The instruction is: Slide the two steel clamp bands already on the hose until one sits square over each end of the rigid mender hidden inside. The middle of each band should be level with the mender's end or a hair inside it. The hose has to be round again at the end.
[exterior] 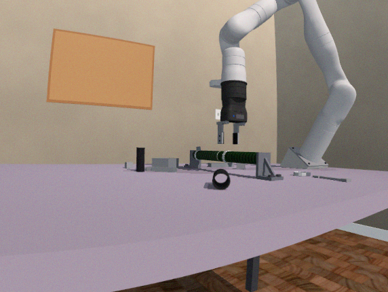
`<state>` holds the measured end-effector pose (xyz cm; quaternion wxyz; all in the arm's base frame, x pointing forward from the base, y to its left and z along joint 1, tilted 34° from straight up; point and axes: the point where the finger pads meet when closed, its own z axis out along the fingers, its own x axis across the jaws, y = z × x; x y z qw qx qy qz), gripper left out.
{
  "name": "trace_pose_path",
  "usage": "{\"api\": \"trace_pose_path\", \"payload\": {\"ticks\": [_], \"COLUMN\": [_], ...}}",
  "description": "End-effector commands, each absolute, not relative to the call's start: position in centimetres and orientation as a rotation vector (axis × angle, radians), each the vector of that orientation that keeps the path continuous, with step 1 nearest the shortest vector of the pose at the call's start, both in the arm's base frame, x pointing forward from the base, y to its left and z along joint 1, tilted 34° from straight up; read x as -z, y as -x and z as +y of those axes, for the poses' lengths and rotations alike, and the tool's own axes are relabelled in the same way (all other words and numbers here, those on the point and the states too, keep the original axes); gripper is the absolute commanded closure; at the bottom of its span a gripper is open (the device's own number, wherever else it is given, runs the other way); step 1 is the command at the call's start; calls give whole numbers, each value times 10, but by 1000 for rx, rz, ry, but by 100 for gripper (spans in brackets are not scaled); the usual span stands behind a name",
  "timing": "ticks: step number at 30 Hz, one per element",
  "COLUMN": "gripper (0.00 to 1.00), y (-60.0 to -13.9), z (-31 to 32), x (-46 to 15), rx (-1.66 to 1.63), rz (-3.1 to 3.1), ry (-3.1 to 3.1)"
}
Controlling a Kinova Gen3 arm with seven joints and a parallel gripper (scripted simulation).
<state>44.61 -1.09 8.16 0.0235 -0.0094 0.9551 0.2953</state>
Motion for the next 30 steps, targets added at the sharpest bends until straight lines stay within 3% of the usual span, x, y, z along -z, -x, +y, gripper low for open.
{"api": "trace_pose_path", "payload": {"ticks": [1, 17, 30], "gripper": [0, 0, 0], "y": [-447, -447, -449], "z": [-13, -18, -75], "x": [-83, -80, -46], "rx": [-910, -910, -910], "rz": [2954, 2954, 2954], "ry": [26, 26, 26]}}
